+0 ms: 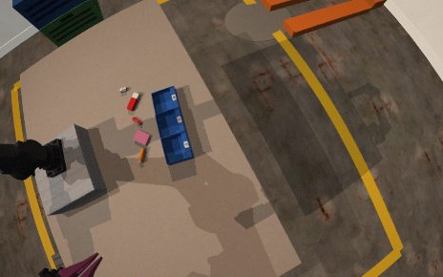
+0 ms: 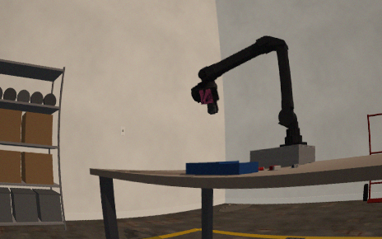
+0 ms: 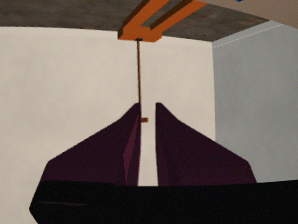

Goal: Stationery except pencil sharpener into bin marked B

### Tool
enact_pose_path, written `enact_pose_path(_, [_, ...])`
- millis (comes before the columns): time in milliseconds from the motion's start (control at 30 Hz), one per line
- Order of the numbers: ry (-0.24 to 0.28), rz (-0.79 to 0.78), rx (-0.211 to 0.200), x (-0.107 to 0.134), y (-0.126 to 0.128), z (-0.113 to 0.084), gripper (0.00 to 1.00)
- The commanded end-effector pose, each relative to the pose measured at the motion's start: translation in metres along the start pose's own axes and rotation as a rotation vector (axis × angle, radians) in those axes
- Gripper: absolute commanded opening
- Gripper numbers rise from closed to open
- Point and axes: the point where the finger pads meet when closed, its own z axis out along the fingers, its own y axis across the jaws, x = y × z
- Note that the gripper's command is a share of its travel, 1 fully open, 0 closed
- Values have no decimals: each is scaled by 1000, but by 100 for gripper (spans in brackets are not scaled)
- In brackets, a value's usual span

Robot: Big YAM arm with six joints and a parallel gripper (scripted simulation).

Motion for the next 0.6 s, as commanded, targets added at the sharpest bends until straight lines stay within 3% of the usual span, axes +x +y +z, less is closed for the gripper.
enact_pose_path(0, [-1, -8, -6, -9, 4, 5, 8])
enact_pose_path(300, [-2, -10, -11, -70, 6, 43, 8])
enact_pose_path(333, [-9, -67, 30, -63, -1, 55, 8])
enact_pose_path(367, [-41, -143, 22, -43, 3, 48, 8])
enact_pose_path(400, [-53, -147, 43, -31, 5, 49, 8])
enact_pose_path(467, [-64, -166, 66, -34, -6, 64, 8])
enact_pose_path(533, [-64, -166, 66, -34, -6, 64, 8])
enact_pose_path(567, [-81, -225, 104, -34, -16, 75, 8])
